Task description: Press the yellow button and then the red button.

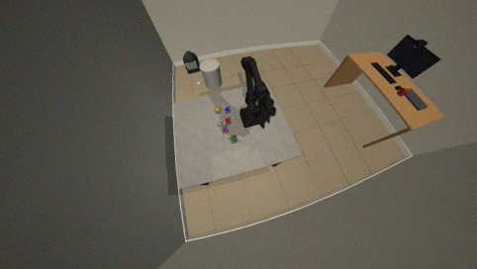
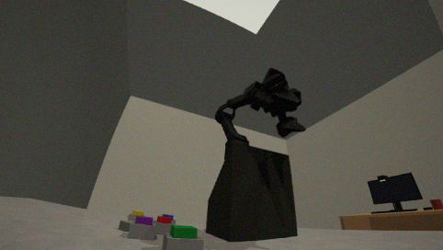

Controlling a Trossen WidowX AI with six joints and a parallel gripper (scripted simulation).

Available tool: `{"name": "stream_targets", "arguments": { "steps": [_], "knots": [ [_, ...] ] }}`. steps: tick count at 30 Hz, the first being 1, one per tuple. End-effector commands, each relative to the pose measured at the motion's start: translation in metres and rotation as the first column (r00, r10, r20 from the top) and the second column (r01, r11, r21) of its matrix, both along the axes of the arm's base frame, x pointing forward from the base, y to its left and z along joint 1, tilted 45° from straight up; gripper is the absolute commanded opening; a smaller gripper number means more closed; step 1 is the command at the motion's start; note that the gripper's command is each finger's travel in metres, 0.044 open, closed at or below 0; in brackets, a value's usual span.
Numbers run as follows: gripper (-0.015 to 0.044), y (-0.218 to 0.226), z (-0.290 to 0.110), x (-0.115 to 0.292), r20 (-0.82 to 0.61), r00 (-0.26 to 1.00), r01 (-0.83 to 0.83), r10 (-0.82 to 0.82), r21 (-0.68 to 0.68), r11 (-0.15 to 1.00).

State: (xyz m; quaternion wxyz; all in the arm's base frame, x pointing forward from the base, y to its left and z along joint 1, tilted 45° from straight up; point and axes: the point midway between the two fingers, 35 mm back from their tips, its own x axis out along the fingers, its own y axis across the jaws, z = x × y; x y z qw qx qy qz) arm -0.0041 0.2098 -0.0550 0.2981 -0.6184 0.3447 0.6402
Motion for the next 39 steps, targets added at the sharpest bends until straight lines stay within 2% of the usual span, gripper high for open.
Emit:
{"name": "stream_targets", "arguments": {
  "steps": [1, 5, 10, 15, 21, 30, 39],
  "knots": [
    [0.04, 0.001, 0.0, 0.002, 0.004, 1.0, 0.009, -0.009, 0.001, 1.0],
    [0.04, 0.009, 0.009, 0.049, 0.076, 0.977, 0.2, -0.201, 0.024, 0.98],
    [0.04, 0.001, 0.025, 0.124, 0.181, 0.862, 0.47, -0.473, 0.066, 0.88],
    [0.04, -0.03, 0.043, 0.193, 0.277, 0.667, 0.692, -0.692, 0.116, 0.713],
    [0.04, -0.089, 0.067, 0.256, 0.373, 0.379, 0.865, -0.847, 0.181, 0.467],
    [0.04, -0.207, 0.106, 0.308, 0.487, -0.089, 0.956, -0.869, 0.287, 0.063],
    [0.04, -0.336, 0.149, 0.3, 0.565, -0.494, 0.865, -0.661, 0.401, -0.302]
  ]
}}
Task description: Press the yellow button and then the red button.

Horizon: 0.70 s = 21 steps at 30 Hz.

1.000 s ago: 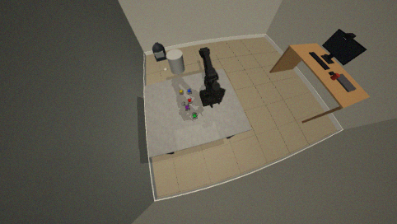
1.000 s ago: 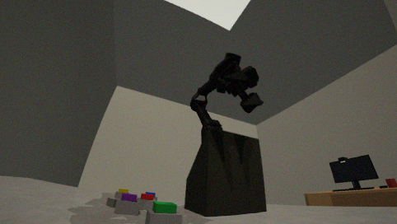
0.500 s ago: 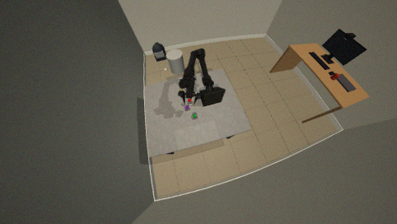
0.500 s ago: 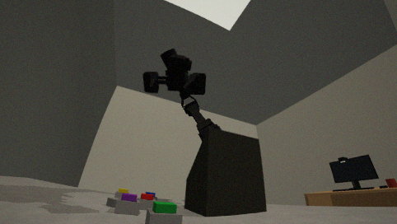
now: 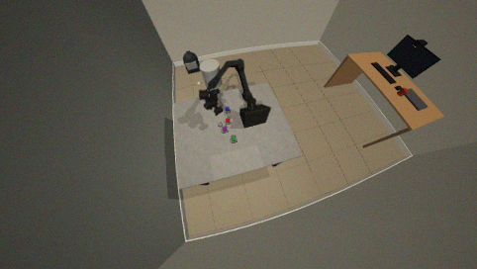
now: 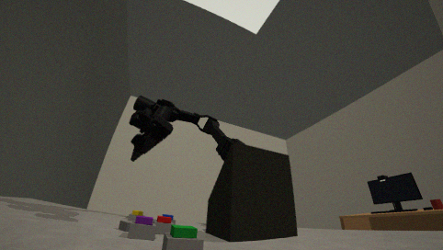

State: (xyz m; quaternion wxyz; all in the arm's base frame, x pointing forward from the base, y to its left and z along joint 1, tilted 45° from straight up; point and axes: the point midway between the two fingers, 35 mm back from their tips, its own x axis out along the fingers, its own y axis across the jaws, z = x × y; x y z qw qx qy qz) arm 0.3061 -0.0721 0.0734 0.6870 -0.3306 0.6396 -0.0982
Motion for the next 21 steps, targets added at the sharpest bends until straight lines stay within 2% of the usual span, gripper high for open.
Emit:
{"name": "stream_targets", "arguments": {
  "steps": [1, 6, 14, 21],
  "knots": [
    [0.04, -0.068, 0.026, -0.014, 0.063, 0.97, 0.24, -0.236, -0.075, 0.968],
    [0.04, -0.123, 0.047, -0.04, 0.116, 0.901, 0.431, -0.418, -0.133, 0.892],
    [0.04, -0.124, 0.048, -0.04, 0.117, 0.899, 0.435, -0.422, -0.135, 0.89],
    [0.0216, -0.167, 0.004, -0.044, 0.117, 0.899, 0.435, -0.422, -0.137, 0.89]
  ]
}}
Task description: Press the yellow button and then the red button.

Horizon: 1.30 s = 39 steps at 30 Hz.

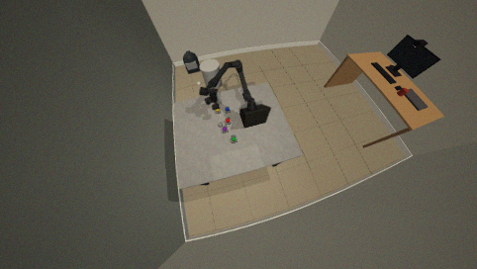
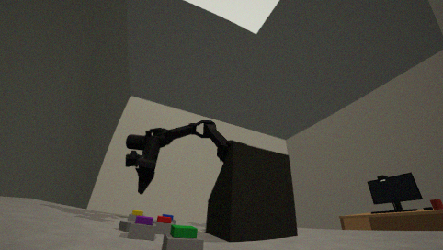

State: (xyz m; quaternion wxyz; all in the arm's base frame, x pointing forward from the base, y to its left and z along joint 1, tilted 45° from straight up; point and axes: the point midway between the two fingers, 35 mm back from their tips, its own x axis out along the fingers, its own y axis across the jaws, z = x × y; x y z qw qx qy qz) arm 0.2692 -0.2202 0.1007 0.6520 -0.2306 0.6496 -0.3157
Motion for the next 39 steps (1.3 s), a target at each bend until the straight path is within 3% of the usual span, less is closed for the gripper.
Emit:
{"name": "stream_targets", "arguments": {
  "steps": [1, 8, 39],
  "knots": [
    [0.019, -0.019, -0.023, -0.007, -0.02, 1.0, 0.002, -0.002, 0.006, 1.0],
    [0.002, -0.019, -0.023, -0.007, -0.02, 1.0, 0.002, -0.002, 0.006, 1.0],
    [0.002, -0.039, -0.043, -0.009, -0.02, 1.0, 0.003, -0.002, 0.006, 1.0]
  ]
}}
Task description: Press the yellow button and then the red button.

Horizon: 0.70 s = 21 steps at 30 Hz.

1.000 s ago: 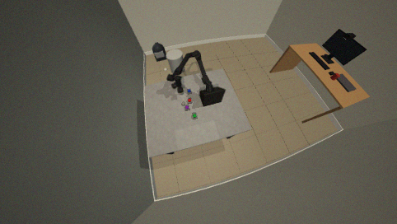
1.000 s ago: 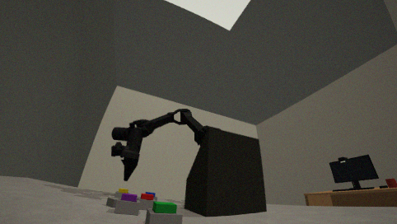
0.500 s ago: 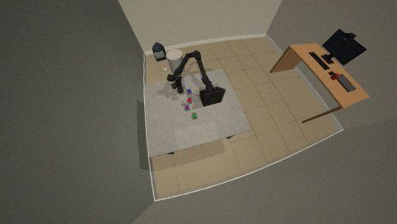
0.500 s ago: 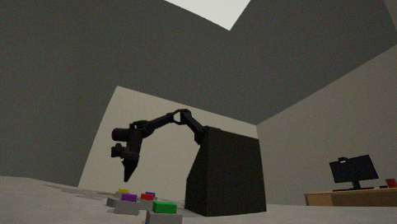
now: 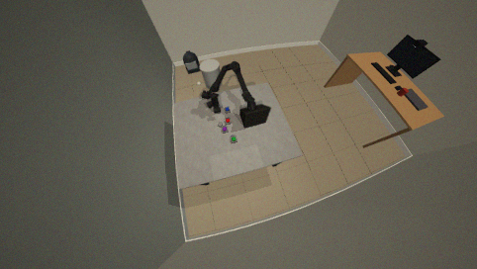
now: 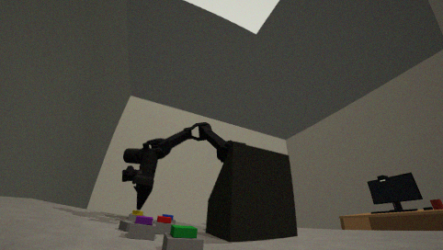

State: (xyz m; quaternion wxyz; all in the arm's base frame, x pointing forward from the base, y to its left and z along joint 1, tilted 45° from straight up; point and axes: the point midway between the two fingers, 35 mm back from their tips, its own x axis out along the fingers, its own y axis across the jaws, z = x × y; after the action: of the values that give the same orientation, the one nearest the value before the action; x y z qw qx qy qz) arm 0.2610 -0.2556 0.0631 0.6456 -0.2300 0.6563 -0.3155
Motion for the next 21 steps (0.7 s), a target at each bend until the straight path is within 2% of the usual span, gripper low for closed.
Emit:
{"name": "stream_targets", "arguments": {
  "steps": [1, 21],
  "knots": [
    [0.002, -0.0051, -0.0065, -0.0007, -0.003, 1.0, -0.005, 0.005, 0.003, 1.0],
    [0.002, -0.0079, -0.0093, -0.0012, -0.003, 1.0, -0.005, 0.005, 0.003, 1.0]
  ]
}}
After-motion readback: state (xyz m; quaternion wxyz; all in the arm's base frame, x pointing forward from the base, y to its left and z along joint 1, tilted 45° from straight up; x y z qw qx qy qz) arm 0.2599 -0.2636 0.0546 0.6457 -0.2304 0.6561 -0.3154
